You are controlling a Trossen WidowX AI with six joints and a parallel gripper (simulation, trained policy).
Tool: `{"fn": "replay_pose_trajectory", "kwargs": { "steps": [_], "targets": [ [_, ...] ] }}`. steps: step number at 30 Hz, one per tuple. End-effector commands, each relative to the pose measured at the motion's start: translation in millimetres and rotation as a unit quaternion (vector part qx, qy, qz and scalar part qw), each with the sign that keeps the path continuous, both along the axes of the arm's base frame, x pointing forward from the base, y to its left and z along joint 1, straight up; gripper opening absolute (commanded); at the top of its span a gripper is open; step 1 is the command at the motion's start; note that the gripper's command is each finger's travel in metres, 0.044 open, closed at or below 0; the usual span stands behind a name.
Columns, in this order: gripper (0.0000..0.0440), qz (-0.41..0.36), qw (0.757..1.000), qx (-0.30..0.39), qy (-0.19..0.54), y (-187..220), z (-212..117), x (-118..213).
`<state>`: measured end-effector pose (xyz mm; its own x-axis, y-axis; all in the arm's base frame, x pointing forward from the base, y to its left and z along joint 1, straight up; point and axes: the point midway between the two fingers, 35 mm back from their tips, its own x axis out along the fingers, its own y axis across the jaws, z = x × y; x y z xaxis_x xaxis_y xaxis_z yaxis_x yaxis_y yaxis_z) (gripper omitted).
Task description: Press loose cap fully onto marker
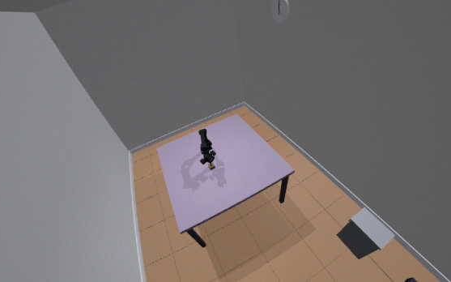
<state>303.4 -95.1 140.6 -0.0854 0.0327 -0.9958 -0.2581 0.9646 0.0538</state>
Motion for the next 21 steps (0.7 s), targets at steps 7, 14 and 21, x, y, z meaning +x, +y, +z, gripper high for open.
{"fn": "replay_pose_trajectory", "kwargs": {
  "steps": [7, 14, 21],
  "targets": [
    [0.0, 0.018, 1.0, 0.015, 0.012, 1.9, -28.8, -2.1],
    [0.0091, 0.026, 0.999, 0.02, 0.031, 3.3, -41.0, -10.9],
    [0.01, 0.033, 0.999, 0.018, 0.031, 1.8, -45.1, -10.9]
  ]
}}
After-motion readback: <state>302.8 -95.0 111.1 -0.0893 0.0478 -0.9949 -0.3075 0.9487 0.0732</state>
